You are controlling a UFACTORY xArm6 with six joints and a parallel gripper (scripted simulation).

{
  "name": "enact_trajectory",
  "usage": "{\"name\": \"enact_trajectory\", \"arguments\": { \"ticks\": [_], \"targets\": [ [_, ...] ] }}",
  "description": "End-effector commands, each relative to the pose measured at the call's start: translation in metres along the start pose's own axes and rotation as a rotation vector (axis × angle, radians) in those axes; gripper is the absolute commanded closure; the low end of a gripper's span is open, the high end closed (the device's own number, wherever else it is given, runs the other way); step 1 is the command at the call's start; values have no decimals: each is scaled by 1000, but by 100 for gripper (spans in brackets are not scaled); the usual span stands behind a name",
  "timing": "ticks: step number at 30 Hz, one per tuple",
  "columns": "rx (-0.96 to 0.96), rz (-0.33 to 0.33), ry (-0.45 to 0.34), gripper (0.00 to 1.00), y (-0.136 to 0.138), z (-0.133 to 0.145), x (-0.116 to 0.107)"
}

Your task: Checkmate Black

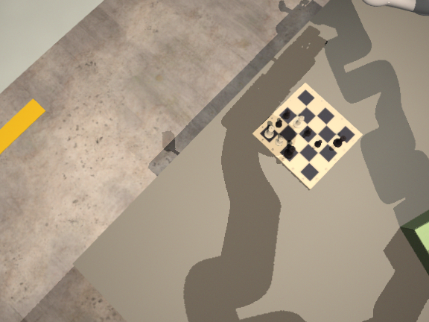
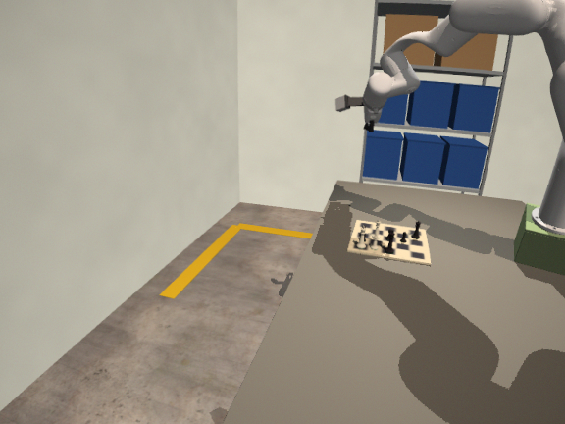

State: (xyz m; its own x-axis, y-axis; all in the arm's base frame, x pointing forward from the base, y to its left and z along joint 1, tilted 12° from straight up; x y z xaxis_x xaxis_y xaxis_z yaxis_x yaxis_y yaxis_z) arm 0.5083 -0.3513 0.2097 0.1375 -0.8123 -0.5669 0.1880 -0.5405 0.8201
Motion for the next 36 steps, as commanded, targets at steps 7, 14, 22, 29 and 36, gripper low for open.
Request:
{"name": "enact_trajectory", "arguments": {
  "ticks": [7,14,22,29,36],
  "targets": [
    [3,3,1,0,2,0,-1],
    [3,3,1,0,2,0,-1],
    [6,1,0,0,3,-1,-3],
    [36,-25,-11,0,5,-4,-22],
    [84,-78,-28,0,6,-8,-56]
  ]
}}
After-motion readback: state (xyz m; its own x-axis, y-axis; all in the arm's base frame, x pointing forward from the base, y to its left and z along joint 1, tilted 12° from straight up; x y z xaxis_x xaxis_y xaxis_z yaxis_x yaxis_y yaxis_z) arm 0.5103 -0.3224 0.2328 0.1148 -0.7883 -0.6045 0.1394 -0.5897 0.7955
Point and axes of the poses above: the point where the finger pads meet when closed, its own x axis out along the fingers, its own y axis across the jaws, z = x × y, the point moved 9 cm from there along -x, back along the fingers, and after that the axes turned 7 degrees about -x, right-handed, at the moved point
